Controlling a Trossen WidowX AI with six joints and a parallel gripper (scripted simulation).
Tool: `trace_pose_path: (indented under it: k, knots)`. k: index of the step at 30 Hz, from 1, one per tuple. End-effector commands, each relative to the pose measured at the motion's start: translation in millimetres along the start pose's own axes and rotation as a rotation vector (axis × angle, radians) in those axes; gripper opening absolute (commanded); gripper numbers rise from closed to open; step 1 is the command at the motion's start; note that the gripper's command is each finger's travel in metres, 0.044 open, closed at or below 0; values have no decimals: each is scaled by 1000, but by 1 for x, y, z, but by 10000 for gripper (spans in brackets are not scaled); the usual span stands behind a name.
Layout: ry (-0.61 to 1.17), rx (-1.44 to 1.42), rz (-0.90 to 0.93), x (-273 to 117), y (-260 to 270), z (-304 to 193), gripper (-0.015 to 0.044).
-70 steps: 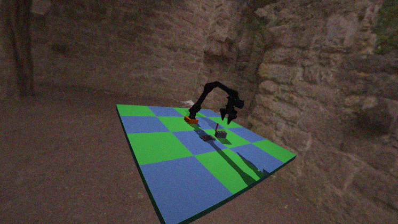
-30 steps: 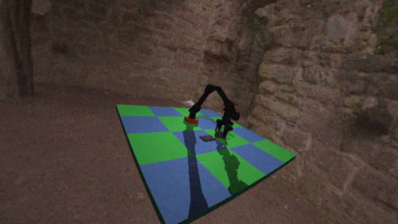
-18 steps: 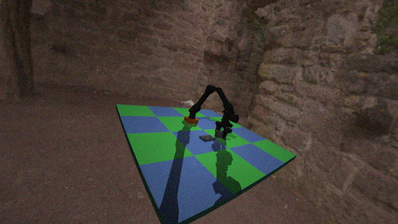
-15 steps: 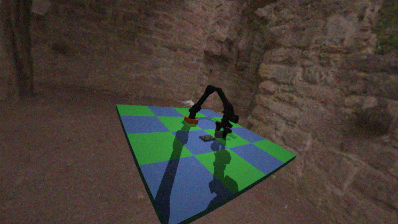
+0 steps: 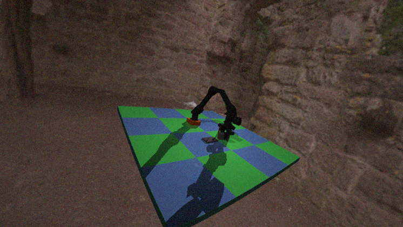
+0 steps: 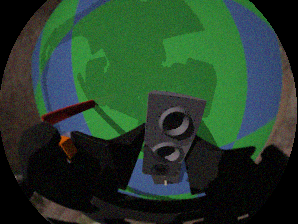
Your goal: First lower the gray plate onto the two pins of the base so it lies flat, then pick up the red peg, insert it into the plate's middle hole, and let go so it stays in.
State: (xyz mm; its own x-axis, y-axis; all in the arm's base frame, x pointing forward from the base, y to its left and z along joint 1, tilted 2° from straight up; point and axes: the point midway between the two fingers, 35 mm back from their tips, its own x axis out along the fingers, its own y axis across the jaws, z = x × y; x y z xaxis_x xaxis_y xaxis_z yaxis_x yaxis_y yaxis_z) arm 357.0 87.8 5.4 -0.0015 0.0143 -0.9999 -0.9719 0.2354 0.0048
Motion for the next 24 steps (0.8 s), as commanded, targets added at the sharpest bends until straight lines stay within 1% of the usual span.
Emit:
trace_pose_path:
  k: [1, 13, 24]
  knots:
    - [1, -4, 1, 1, 0, 0, 85]
    - [1, -4, 1, 1, 0, 0, 0]
    - [1, -4, 1, -28, -4, 4, 0]
